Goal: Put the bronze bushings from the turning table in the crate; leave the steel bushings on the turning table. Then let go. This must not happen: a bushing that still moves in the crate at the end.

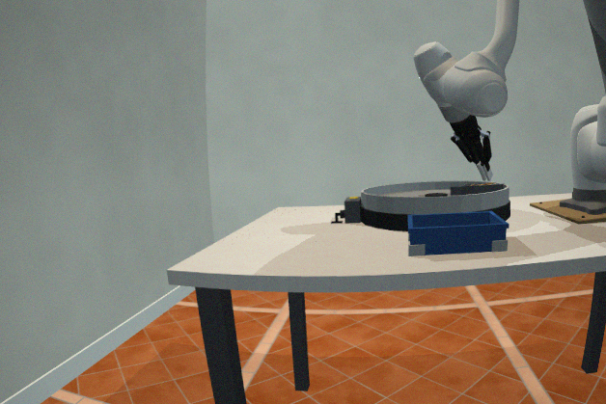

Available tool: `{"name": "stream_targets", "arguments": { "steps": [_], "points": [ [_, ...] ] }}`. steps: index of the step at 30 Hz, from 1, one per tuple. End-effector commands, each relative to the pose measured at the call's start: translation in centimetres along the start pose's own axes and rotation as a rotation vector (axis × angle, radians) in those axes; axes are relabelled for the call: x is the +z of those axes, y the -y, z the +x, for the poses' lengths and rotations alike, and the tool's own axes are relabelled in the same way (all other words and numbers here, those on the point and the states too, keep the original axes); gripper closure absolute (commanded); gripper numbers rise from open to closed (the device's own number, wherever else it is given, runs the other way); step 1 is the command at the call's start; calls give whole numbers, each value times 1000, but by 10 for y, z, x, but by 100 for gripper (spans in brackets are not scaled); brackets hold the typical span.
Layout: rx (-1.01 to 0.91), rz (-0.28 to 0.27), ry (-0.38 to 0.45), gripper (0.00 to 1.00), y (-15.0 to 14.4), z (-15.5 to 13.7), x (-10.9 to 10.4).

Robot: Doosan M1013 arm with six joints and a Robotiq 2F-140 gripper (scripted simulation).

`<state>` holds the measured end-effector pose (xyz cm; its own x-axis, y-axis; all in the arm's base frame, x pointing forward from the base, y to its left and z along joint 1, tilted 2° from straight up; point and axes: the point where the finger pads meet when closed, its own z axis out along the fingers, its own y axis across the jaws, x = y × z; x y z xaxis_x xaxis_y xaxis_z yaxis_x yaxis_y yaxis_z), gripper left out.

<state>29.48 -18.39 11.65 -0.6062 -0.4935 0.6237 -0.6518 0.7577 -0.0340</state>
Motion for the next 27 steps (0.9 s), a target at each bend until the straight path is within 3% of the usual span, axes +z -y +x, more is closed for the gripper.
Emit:
{"name": "stream_targets", "arguments": {
  "steps": [1, 27],
  "points": [
    [0, 0, 0, 94, 0, 0, 0],
    [0, 0, 0, 94, 0, -2, 2]
  ]
}}
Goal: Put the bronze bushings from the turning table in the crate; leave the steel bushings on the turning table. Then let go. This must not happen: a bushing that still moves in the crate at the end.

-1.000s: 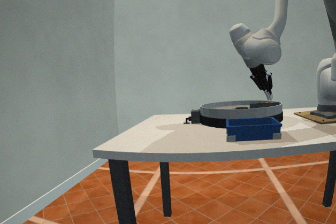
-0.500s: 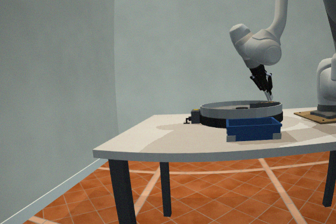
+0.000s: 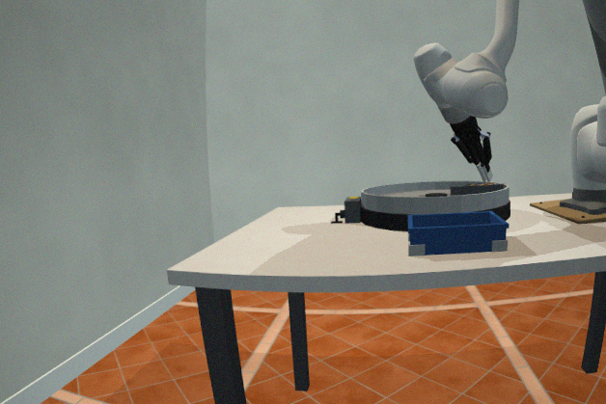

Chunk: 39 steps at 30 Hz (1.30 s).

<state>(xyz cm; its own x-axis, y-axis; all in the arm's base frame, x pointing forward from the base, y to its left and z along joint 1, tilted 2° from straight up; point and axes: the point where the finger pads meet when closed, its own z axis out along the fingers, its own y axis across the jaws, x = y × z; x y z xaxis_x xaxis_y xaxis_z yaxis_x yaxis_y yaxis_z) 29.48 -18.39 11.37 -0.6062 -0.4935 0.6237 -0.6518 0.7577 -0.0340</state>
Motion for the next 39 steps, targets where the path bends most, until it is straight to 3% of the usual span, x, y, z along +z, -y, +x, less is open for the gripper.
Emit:
{"name": "stream_targets", "arguments": {
  "steps": [1, 39],
  "points": [
    [0, 0, 0, 94, 0, 0, 0],
    [0, 0, 0, 94, 0, -7, 8]
  ]
}}
